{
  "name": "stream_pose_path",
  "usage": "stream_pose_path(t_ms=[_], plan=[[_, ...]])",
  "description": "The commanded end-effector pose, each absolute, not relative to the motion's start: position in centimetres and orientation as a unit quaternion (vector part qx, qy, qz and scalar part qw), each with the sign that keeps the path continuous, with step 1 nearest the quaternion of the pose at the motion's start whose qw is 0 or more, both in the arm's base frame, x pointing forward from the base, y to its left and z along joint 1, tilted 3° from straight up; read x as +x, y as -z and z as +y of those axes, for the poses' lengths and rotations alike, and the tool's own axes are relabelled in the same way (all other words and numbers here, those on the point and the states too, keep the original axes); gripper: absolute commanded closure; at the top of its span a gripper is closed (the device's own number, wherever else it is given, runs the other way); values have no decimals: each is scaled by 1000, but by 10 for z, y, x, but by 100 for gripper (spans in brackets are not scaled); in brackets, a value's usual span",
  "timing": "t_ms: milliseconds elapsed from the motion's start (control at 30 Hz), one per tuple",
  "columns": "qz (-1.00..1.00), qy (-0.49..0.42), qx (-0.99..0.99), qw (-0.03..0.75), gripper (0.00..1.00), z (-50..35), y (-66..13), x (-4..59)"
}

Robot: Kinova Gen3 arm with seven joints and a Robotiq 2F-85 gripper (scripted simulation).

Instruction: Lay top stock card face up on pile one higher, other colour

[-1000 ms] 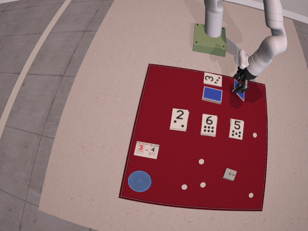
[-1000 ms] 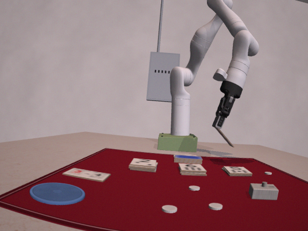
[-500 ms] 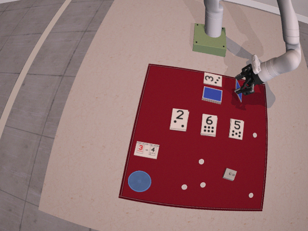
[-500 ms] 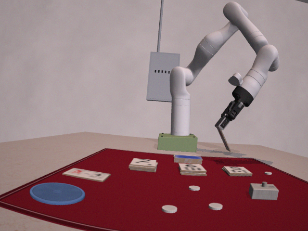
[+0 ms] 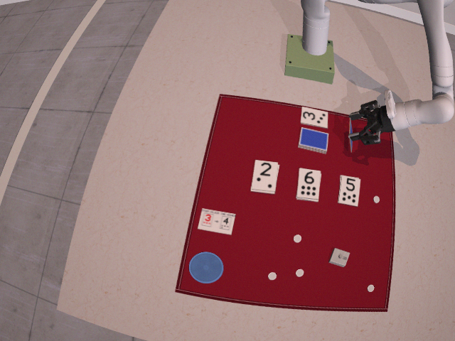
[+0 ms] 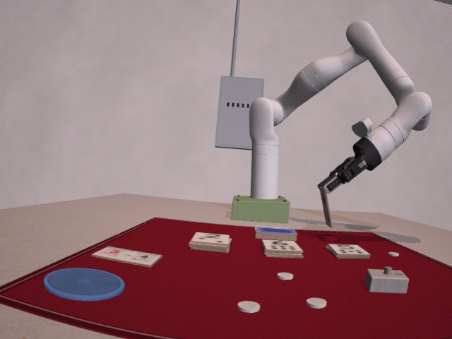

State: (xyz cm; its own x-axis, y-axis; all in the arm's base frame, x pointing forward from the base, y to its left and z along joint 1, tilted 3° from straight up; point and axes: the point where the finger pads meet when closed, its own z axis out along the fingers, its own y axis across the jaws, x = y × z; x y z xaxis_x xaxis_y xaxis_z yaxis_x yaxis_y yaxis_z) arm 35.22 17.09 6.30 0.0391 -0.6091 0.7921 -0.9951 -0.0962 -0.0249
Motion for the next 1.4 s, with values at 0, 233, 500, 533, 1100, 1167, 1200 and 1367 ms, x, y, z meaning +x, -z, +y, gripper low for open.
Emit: stream_pose_path(t_ms=[0,233,500,533,1100,1167,1200,1367], plan=[[-597,-356,651,306,29,172,-60,352],[-580,-389,630,339,29,173,-58,352],[-566,-414,614,362,29,173,-57,352],[-564,-418,612,366,29,173,-57,352],[-536,-459,580,406,29,174,-54,352],[-534,-463,577,410,29,174,-54,352],[-532,-465,576,412,29,174,-54,352],[-527,-472,570,419,29,174,-53,352]])
